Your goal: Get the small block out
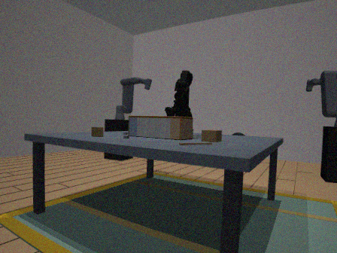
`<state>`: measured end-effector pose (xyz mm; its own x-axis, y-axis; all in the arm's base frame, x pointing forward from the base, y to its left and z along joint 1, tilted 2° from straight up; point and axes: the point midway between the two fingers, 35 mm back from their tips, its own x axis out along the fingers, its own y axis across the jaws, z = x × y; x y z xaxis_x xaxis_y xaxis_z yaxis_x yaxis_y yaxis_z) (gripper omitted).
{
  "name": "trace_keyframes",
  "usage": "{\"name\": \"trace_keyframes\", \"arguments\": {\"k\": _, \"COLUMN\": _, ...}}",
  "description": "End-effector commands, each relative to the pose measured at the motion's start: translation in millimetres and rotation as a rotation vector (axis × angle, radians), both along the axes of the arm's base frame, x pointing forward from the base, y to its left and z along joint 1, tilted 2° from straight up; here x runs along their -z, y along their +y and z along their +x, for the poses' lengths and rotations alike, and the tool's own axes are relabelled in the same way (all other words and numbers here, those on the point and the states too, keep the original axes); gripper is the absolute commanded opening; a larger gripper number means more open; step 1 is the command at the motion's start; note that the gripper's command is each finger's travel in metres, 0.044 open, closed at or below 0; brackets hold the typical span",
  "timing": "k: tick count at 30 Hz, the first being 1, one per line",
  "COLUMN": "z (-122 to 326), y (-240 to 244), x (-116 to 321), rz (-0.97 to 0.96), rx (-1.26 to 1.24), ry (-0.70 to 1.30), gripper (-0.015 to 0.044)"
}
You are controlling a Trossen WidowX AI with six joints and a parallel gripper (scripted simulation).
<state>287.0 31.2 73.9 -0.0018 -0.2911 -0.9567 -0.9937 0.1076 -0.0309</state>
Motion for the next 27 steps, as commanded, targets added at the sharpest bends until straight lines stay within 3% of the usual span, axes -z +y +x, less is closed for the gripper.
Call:
{"name": "trace_keyframes", "arguments": {"k": 1, "z": -0.9, "y": -10.7, "x": 0.0, "rz": -0.005, "rx": 0.002, "ry": -0.005, "gripper": 0.0400}}
{"name": "trace_keyframes", "arguments": {"k": 20, "z": -5.1, "y": -51.8, "x": 1.5, "rz": -0.008, "rx": 0.002, "ry": -0.005, "gripper": 0.0400}}
{"name": "trace_keyframes", "arguments": {"k": 27, "z": -4.1, "y": -37.8, "x": 1.0, "rz": -0.007, "rx": 0.002, "ry": -0.005, "gripper": 0.0400}}
